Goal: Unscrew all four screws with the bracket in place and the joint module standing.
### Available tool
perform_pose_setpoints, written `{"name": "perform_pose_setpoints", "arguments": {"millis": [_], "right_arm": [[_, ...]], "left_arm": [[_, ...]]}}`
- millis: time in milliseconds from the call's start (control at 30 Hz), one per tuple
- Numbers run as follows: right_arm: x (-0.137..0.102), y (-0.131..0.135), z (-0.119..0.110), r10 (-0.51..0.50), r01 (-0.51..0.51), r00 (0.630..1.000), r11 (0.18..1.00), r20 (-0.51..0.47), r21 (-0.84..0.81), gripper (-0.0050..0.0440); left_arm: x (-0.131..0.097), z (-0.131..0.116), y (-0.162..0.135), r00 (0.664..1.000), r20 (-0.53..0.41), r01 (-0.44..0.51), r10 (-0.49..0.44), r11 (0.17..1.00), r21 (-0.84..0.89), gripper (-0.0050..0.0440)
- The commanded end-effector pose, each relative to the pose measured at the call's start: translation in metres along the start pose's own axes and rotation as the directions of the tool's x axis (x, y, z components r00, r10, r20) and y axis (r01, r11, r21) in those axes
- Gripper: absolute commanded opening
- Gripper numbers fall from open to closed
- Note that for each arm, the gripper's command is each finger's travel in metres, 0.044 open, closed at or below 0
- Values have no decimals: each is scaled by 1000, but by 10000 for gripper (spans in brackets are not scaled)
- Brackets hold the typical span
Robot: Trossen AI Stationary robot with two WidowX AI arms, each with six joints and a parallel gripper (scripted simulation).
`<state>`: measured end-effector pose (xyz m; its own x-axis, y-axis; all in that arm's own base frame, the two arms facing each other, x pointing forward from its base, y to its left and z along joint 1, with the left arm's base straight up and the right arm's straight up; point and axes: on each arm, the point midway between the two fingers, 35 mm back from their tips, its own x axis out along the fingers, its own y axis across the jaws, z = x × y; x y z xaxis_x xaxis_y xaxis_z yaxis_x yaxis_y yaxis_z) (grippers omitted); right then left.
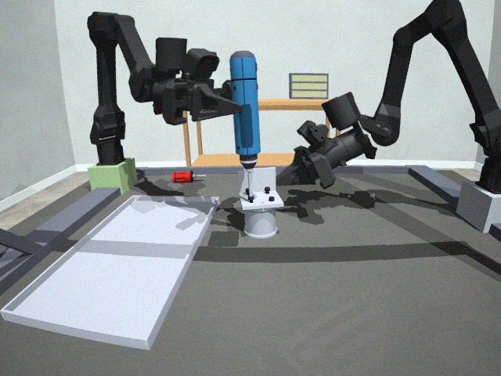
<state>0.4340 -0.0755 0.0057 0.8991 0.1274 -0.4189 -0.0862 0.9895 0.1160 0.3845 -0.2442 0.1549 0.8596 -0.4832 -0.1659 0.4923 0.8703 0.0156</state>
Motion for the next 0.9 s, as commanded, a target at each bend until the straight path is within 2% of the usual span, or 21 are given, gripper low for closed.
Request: {"name": "perform_pose_setpoints", "arguments": {"millis": [0,267,333,467,700,867], "right_arm": [[-9,8,26,-83,83,997,996,-4,17,100],[-32,17,38,-253,257,966,965,-62,62,100],[-32,17,38,-253,257,966,965,-62,62,100],[-45,23,42,-321,327,944,943,-81,67,100],[-39,87,43,-232,232,971,973,-58,-1,100],[-34,112,39,-187,186,981,982,-56,-31,100]], "left_arm": [[-1,15,-1,999,35,1,0,1000,-2,162],[-1,15,-1,999,35,1,0,1000,-2,162],[-1,15,-1,999,35,1,0,1000,-2,162],[-1,15,-1,999,35,1,0,1000,-2,162],[-1,15,-1,999,35,1,0,1000,-2,162],[-1,15,-1,999,35,1,0,1000,-2,162]]}}
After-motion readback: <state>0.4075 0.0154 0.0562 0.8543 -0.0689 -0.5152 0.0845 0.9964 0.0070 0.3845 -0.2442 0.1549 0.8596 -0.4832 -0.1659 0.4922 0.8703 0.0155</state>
